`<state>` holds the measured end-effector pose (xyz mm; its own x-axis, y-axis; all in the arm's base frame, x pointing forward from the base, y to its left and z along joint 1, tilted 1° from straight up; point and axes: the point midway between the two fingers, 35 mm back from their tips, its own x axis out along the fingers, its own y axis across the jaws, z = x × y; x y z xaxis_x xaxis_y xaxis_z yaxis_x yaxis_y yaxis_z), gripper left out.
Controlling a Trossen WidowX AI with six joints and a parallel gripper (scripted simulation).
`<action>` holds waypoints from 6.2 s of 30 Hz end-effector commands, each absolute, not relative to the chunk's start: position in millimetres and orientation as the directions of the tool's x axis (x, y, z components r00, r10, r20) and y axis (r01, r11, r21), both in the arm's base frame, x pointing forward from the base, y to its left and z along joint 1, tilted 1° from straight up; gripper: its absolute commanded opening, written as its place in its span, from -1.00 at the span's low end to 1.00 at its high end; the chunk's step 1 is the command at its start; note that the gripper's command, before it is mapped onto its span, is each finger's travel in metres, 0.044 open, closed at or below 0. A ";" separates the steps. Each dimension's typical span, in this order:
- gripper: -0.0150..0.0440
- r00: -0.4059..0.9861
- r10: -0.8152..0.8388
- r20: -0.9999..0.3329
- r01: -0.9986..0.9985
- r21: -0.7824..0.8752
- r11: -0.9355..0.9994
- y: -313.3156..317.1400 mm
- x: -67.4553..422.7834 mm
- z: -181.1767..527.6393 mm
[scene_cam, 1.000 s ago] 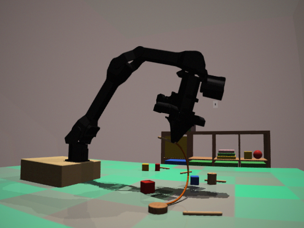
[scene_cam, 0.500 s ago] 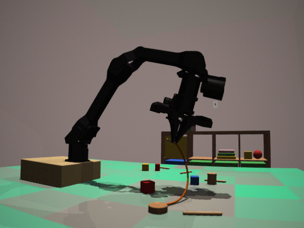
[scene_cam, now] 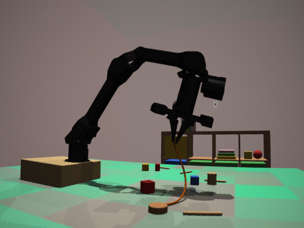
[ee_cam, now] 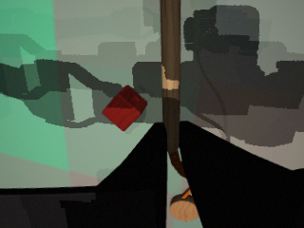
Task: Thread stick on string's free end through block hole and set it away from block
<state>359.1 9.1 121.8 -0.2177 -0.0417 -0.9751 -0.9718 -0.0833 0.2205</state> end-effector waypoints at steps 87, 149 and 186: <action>-0.49 -0.202 -0.112 -0.973 0.970 -0.215 0.113 9.5 365.2 122.1; -0.49 -0.150 -0.231 -0.961 0.769 0.033 -0.638 12.3 377.3 122.4; -0.49 -0.056 -0.104 -0.993 0.772 0.023 -0.635 5.5 383.8 79.5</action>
